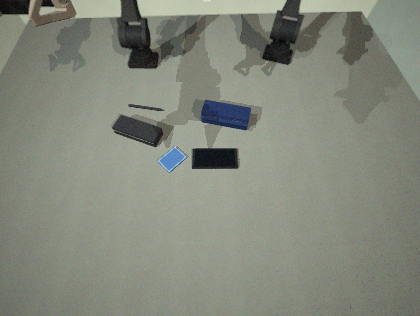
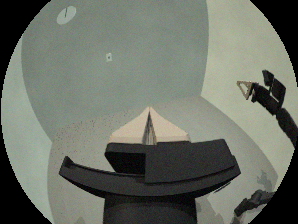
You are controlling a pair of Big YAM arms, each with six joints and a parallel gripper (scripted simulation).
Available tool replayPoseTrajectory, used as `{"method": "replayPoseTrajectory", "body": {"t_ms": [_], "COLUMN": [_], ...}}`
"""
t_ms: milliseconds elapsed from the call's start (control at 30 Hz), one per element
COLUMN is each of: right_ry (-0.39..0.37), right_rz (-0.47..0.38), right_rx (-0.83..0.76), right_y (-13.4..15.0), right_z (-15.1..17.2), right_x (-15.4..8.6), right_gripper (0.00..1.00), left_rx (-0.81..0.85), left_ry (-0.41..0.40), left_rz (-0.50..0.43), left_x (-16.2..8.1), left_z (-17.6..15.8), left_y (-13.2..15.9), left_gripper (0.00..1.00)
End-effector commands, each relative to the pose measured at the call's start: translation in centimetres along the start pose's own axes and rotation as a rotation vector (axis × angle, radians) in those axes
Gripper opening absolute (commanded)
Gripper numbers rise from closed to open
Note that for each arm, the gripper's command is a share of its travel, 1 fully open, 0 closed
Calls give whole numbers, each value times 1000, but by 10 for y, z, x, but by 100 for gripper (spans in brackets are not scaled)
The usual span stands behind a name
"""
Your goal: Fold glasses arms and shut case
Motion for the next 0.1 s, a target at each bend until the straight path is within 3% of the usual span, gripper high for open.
{"method": "replayPoseTrajectory", "body": {"t_ms": [0,67], "right_ry": [-13,-13], "right_rz": [-47,-47], "right_rx": [-9,-9], "right_y": [-33,-33], "right_z": [4,4], "right_x": [1,1], "right_gripper": [100,100], "left_rx": [-11,-11], "left_ry": [15,15], "left_rz": [-61,-61], "left_x": [6,6], "left_z": [-7,-7], "left_y": [-31,-31], "left_gripper": [0,0]}}
Point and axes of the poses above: on each arm, the point where the finger pads meet when closed, its own x axis out along the fingers, its own z axis across the jaws, y = z × x, the point moved 4 cm from there along -x, back along the fingers, and after that the axes turned 5 degrees about -x, right-handed, at the moved point
